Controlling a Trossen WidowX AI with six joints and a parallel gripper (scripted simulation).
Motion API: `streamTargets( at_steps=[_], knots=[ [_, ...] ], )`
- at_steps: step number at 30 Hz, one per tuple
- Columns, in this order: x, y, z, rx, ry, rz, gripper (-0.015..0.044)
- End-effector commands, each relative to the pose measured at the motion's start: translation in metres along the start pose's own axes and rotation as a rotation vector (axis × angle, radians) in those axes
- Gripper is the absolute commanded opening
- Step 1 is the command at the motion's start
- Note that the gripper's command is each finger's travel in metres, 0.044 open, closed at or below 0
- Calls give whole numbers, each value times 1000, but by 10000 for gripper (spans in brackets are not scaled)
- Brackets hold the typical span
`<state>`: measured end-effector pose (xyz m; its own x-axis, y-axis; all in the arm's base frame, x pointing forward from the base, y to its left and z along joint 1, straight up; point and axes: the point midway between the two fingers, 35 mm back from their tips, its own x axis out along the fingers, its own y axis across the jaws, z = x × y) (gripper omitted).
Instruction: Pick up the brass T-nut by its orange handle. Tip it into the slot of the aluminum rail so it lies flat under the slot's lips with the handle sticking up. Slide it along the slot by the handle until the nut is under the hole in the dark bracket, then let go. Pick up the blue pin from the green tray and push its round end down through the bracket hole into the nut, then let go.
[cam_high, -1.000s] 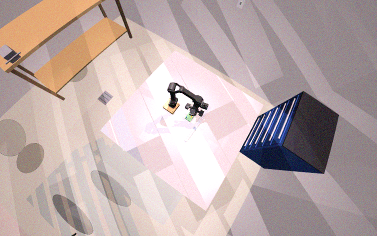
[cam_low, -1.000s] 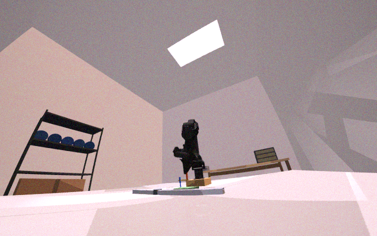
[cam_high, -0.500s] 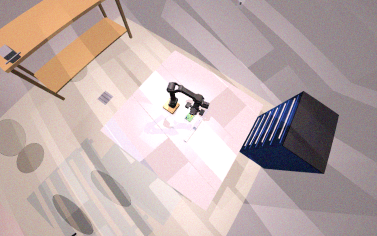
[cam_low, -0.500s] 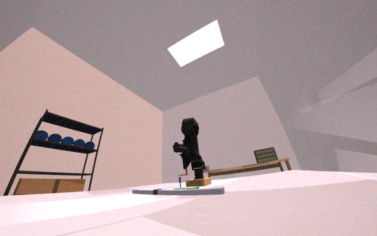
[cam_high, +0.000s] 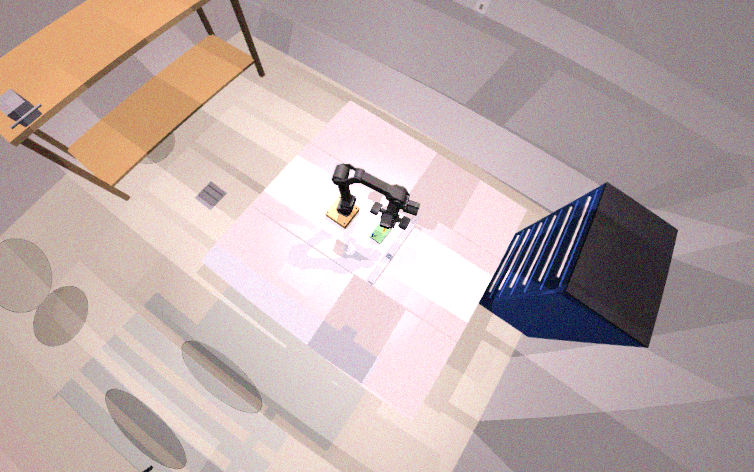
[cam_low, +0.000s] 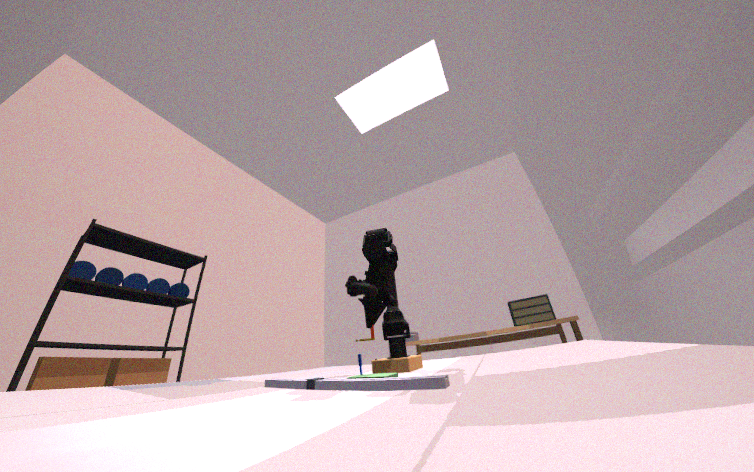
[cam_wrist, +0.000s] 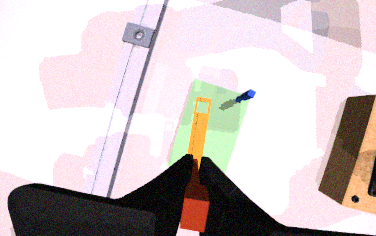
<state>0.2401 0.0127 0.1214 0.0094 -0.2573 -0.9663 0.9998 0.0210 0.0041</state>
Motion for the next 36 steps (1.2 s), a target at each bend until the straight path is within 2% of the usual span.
streamTargets(
  at_steps=[1, 36],
  knots=[
    [-7, 0, 2, 3, -1, 9, -150],
    [-22, 42, -27, 34, 8, 5, -150]
  ],
)
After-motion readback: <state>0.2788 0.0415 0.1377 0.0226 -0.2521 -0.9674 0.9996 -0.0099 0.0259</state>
